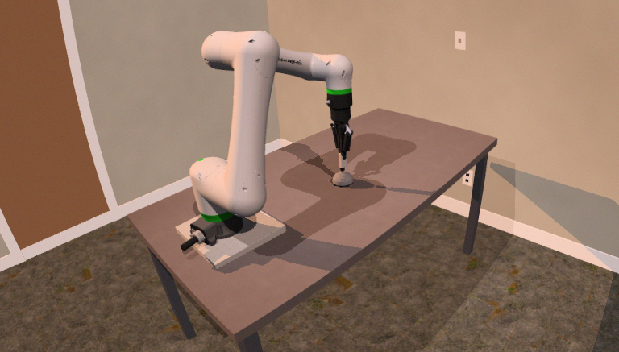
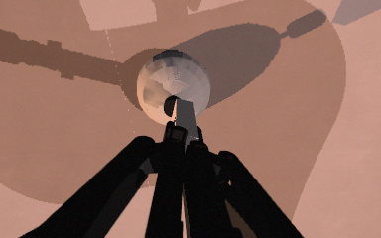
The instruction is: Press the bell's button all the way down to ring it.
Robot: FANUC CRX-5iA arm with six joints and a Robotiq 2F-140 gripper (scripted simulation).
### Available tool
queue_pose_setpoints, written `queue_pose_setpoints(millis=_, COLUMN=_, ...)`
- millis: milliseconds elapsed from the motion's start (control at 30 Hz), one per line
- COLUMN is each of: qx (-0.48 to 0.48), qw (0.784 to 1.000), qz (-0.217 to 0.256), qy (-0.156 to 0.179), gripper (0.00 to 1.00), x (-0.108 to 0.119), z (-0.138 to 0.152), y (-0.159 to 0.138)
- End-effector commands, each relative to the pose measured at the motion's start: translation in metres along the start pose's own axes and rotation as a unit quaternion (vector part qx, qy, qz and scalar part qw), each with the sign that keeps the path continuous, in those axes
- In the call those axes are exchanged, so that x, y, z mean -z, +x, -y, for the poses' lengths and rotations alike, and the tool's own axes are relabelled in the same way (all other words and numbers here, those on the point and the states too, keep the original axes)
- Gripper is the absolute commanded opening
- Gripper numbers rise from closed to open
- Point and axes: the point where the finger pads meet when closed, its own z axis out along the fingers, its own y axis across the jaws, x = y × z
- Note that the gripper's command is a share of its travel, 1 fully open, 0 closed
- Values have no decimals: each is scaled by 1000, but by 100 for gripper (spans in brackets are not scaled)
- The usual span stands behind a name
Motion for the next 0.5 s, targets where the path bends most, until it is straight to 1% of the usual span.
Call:
queue_pose_setpoints(millis=0, qx=0, qw=1000, qz=0, qy=0, gripper=0, x=0, z=0, y=0)
queue_pose_setpoints(millis=467, qx=0, qw=1000, qz=0, qy=0, gripper=0, x=-10, z=0, y=0)
